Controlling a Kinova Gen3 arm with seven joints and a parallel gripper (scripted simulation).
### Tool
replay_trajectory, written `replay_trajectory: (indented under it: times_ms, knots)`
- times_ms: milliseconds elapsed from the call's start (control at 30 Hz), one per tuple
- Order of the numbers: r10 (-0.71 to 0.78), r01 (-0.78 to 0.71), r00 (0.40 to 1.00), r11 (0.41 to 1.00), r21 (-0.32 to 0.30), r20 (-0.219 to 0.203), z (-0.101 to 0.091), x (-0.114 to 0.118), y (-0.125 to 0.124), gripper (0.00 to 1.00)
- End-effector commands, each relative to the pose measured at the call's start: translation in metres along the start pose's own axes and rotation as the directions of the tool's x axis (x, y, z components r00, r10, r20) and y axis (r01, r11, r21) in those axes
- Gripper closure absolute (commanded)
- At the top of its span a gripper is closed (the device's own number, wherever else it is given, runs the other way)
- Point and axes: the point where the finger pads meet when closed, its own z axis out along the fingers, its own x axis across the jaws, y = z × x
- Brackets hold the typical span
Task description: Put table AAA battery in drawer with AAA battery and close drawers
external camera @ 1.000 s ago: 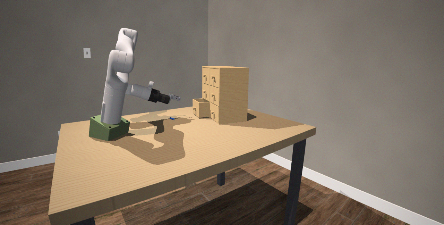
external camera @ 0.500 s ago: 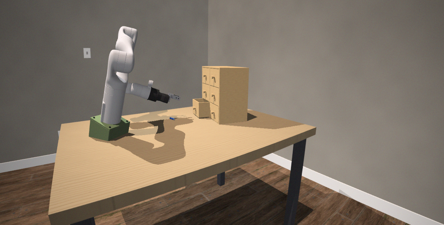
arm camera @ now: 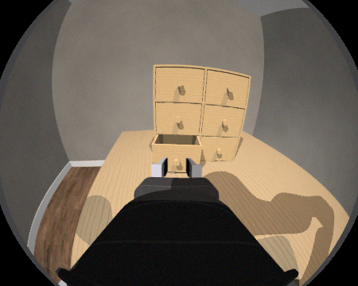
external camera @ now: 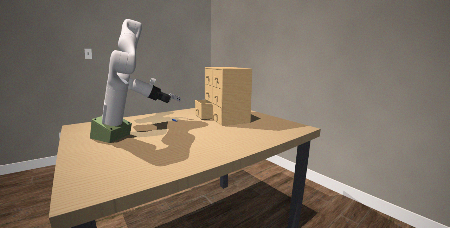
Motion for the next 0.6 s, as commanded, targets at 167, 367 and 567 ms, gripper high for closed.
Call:
replay_trajectory:
  times_ms: [167,367,567]
  knots:
    - [0.021,-0.021,1.0,0.995,-0.095,0.004,-0.009,-0.001,-0.01,0.33]
    - [0.021,-0.021,1.0,0.982,-0.19,0.0,-0.017,-0.001,-0.015,0.33]
    - [0.021,-0.022,1.0,0.968,-0.251,-0.008,-0.022,-0.001,-0.018,0.33]
